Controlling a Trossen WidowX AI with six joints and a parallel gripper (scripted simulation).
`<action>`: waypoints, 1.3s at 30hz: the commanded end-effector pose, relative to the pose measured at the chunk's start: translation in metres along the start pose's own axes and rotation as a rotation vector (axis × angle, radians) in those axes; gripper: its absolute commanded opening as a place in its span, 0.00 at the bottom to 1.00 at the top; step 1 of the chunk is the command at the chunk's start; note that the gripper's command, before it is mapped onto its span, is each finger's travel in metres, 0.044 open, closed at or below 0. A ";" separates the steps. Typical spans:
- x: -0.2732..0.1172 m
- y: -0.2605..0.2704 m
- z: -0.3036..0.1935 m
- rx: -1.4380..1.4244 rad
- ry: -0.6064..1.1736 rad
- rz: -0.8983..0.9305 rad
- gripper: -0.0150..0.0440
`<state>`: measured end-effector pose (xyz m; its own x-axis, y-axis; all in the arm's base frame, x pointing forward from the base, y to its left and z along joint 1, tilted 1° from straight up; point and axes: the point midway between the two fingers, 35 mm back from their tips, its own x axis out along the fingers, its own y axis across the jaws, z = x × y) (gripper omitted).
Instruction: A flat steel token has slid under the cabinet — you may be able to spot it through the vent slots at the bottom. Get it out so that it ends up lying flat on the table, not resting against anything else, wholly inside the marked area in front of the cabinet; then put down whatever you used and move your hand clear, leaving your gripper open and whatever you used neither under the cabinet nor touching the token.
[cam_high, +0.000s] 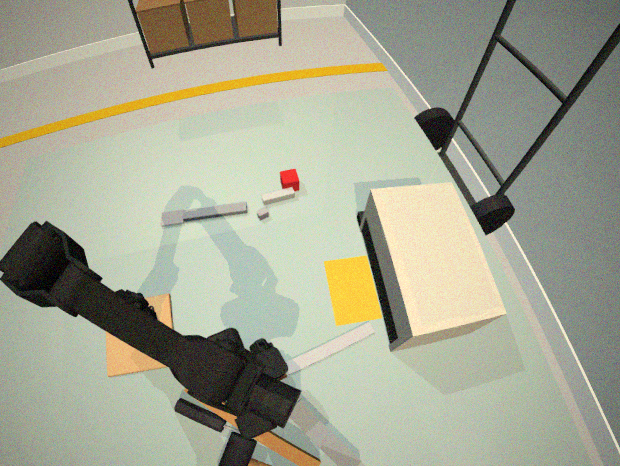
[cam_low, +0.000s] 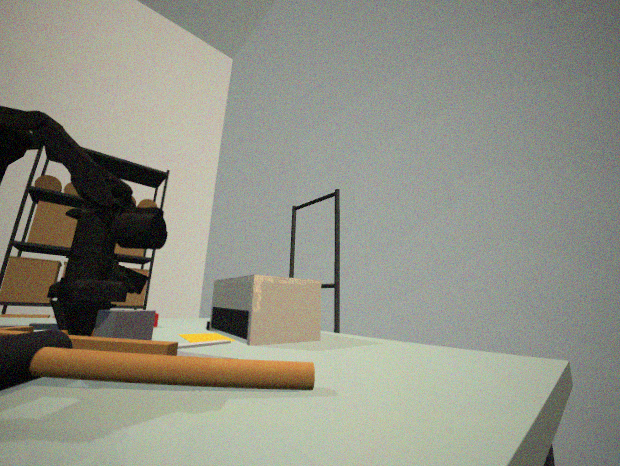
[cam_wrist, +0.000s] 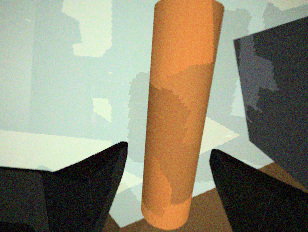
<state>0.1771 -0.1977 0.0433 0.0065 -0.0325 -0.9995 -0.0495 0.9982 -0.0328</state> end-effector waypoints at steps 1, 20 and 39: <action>0.002 0.000 0.000 -0.001 -0.001 0.000 0.71; 0.001 -0.002 0.001 0.000 -0.006 -0.007 0.62; 0.001 -0.002 0.001 0.000 -0.006 -0.007 0.31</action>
<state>0.1786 -0.1992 0.0419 0.0125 -0.0389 -0.9992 -0.0498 0.9980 -0.0395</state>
